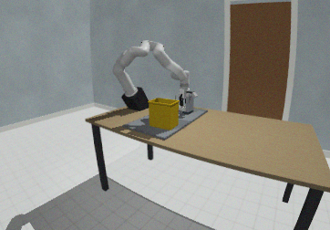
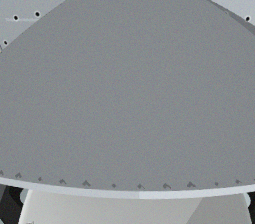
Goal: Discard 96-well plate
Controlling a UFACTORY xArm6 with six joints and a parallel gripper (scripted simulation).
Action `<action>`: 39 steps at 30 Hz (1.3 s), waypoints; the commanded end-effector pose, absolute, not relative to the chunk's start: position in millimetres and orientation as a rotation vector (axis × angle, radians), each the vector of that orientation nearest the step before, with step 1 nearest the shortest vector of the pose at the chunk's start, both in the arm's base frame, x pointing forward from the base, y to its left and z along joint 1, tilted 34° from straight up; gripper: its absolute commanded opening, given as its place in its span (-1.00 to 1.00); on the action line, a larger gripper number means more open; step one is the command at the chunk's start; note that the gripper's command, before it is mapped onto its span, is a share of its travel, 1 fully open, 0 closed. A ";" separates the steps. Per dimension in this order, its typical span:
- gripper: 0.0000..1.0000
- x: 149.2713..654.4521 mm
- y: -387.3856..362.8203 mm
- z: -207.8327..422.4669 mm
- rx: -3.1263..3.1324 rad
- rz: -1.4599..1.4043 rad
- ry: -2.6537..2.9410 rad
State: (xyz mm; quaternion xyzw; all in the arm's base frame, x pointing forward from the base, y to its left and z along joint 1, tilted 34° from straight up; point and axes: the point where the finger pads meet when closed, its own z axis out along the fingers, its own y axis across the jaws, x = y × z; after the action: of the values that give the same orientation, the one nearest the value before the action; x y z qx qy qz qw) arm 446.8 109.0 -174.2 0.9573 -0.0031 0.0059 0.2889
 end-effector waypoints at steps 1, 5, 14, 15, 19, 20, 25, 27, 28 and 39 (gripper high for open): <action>1.00 448.8 109.8 -174.3 2.558 0.022 -0.008; 1.00 448.8 109.8 -174.4 2.558 0.022 -0.008; 1.00 448.8 108.7 -176.0 2.558 0.022 -0.008; 1.00 448.8 108.3 -176.5 2.558 0.022 -0.008; 1.00 448.8 107.2 -178.2 2.558 0.022 -0.008; 1.00 448.8 107.2 -178.2 2.558 0.022 -0.008; 1.00 448.9 105.4 -181.0 2.558 0.022 -0.008; 1.00 448.9 104.7 -182.1 2.558 0.022 -0.008; 1.00 448.9 104.3 -182.7 2.558 0.022 -0.008; 1.00 449.0 100.9 -187.7 2.558 0.022 -0.008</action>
State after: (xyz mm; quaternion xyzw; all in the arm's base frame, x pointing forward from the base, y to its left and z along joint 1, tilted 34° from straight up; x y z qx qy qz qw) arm 447.2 100.3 -187.6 0.9574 -0.0031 0.0062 0.2888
